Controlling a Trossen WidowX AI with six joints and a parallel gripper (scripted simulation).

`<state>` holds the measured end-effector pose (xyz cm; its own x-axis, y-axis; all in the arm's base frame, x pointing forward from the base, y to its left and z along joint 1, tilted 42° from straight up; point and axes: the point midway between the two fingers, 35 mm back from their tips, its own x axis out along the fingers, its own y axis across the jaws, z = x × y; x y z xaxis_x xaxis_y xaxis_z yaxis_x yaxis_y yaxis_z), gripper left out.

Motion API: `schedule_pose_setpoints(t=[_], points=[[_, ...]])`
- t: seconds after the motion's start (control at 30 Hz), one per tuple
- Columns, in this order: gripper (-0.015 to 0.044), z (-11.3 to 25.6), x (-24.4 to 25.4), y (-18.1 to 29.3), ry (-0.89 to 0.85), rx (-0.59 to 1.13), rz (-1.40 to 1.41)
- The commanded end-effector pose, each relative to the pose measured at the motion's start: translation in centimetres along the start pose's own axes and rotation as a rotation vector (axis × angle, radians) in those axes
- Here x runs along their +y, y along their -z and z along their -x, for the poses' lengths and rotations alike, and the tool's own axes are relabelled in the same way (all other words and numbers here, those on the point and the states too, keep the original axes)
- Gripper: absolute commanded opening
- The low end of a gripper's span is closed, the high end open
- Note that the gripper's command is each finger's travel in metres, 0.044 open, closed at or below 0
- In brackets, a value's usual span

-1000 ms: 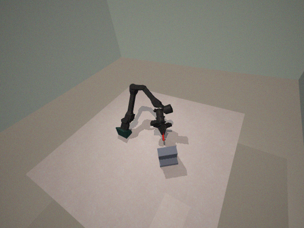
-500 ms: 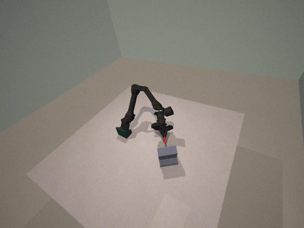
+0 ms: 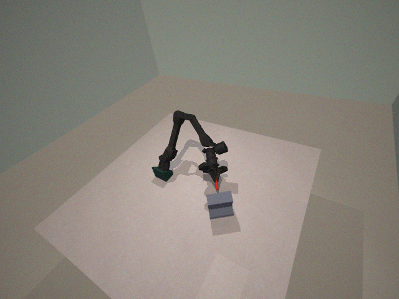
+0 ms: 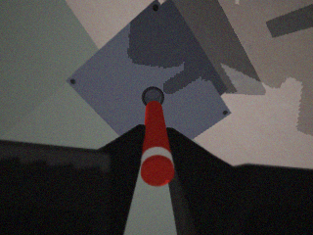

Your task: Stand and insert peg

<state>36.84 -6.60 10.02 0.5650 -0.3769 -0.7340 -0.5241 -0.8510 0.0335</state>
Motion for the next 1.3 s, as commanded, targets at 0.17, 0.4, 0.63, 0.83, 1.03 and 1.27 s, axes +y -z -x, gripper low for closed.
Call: schedule_pose_setpoints(t=[0.17,0.4,0.63,0.83,1.03,1.27], points=[[0.0000,-1.1,0.0,0.0,-0.005,0.001,0.001],[0.0000,-2.0,0.0,-0.1,-0.005,0.001,0.000],[0.0000,-1.9,0.0,0.0,-0.005,0.005,-0.005],[0.0000,-1.9,0.0,0.0,-0.005,0.005,-0.005],[0.0000,-1.9,0.0,0.0,-0.005,0.005,-0.005],[0.0000,-2.2,0.0,-0.1,-0.005,0.005,-0.005]])
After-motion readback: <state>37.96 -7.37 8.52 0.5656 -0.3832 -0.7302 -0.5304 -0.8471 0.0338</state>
